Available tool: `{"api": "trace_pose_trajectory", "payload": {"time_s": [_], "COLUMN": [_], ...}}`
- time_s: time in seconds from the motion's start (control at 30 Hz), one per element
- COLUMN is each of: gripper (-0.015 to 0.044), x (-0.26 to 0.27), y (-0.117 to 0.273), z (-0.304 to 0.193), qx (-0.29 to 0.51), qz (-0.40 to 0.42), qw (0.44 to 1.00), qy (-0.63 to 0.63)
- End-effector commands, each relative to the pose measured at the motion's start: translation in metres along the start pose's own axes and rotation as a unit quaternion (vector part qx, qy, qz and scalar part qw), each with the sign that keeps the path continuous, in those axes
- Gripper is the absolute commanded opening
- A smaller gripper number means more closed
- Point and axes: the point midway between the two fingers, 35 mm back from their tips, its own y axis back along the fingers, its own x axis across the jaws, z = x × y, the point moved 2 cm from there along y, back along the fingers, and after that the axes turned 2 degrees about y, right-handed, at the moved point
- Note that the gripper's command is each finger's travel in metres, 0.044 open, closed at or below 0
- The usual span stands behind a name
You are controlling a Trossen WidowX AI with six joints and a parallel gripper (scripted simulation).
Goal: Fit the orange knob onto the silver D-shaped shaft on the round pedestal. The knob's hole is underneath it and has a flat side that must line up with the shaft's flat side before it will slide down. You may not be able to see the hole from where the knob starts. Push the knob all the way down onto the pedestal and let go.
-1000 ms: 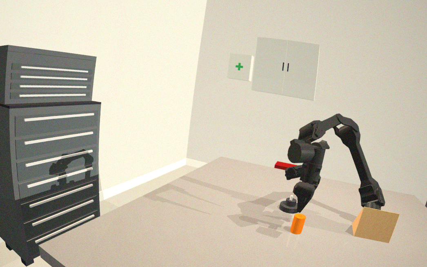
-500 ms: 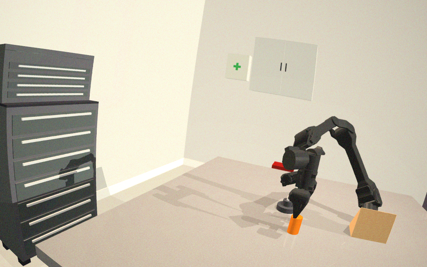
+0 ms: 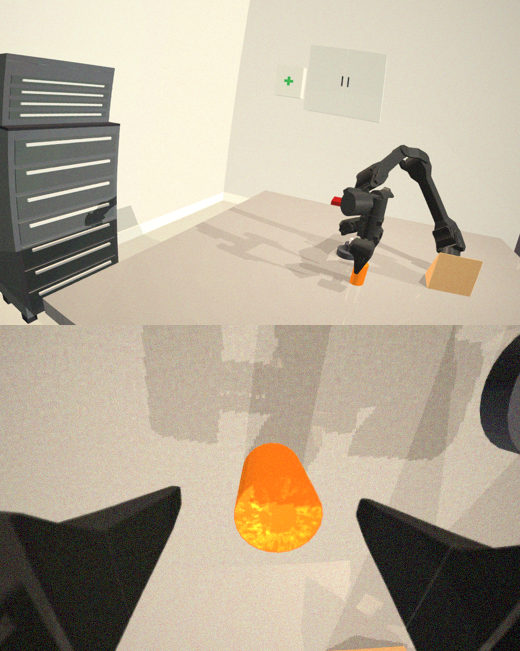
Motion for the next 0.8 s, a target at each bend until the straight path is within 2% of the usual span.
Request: {"api": "trace_pose_trajectory", "payload": {"time_s": [0.0, 0.73, 0.77], "gripper": [0.044, 0.044, 0.0414], "x": [-0.002, -0.003, -0.003], "y": [-0.009, -0.041, -0.041], "z": [-0.001, -0.003, -0.003], "qx": [0.0, 0.0, 0.0], "qz": [-0.005, -0.006, -0.006], "qw": [1.0, 1.0, 1.0], "qy": [0.004, 0.004, 0.004]}}
